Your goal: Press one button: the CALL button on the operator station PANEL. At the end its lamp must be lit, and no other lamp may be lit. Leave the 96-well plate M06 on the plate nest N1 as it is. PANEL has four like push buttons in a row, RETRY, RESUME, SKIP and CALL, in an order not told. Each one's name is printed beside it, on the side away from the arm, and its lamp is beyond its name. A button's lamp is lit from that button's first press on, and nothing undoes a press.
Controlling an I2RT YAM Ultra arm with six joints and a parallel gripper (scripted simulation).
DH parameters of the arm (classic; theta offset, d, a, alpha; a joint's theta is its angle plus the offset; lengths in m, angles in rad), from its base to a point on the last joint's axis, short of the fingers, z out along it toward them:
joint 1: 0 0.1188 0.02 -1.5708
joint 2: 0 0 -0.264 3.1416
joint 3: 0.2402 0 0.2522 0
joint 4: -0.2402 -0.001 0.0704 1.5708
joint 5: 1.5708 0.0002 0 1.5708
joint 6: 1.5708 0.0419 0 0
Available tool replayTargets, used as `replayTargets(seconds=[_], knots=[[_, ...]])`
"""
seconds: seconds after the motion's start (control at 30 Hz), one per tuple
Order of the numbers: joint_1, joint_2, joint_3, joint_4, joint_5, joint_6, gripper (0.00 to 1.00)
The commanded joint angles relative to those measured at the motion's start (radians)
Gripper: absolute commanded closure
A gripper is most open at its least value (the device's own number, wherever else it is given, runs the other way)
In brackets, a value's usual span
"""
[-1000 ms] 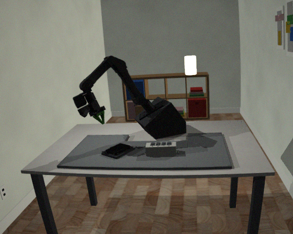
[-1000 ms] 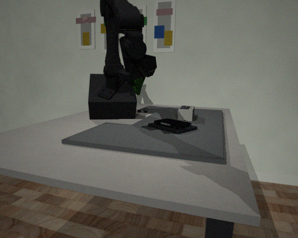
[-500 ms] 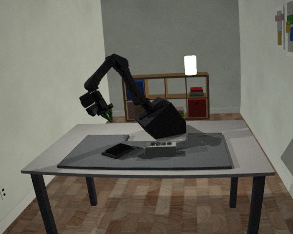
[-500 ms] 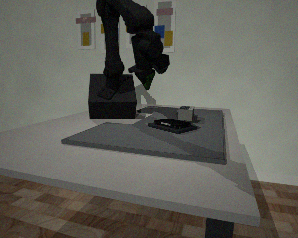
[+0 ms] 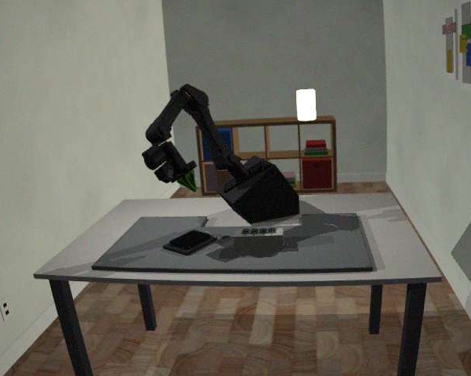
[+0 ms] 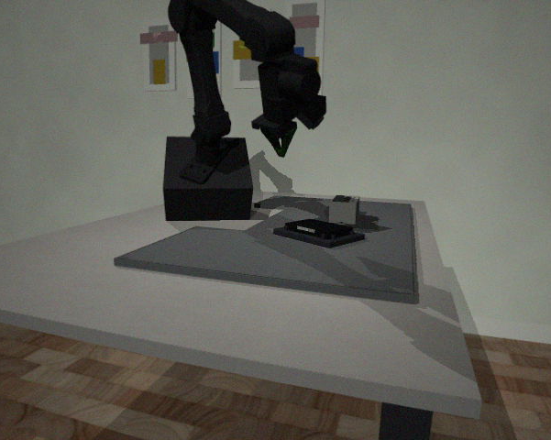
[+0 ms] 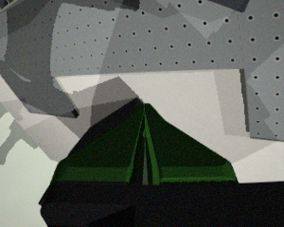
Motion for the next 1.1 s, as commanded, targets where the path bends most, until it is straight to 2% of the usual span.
replayTargets(seconds=[0.0,0.07,0.17,0.23,0.27,0.33,0.4,0.63,0.67,0.73,0.8,0.83,0.93,1.0,1.07], knots=[[0.066,-0.046,-0.023,-0.025,0.016,0.017,1.0],[0.107,-0.067,-0.047,-0.01,0.023,0.056,1.0],[0.166,-0.081,-0.068,-0.03,0.035,0.058,1.0],[0.166,-0.081,-0.068,-0.03,0.035,0.058,1.0],[0.192,-0.086,-0.032,-0.037,0.039,0.052,1.0],[0.229,-0.097,-0.091,-0.04,0.047,0.063,1.0],[0.27,-0.118,-0.115,-0.024,0.053,0.103,1.0],[0.426,-0.165,-0.179,-0.052,0.082,0.143,1.0],[0.476,-0.121,-0.13,-0.022,0.114,0.19,1.0],[0.542,-0.067,-0.118,-0.001,0.167,0.25,1.0],[0.542,-0.067,-0.118,-0.001,0.167,0.25,1.0],[0.565,-0.038,-0.106,0.004,0.194,0.273,1.0],[0.575,0.008,-0.091,0.031,0.199,0.285,1.0],[0.623,0.055,-0.074,0.045,0.249,0.328,1.0],[0.628,0.087,-0.061,0.06,0.253,0.334,1.0]])
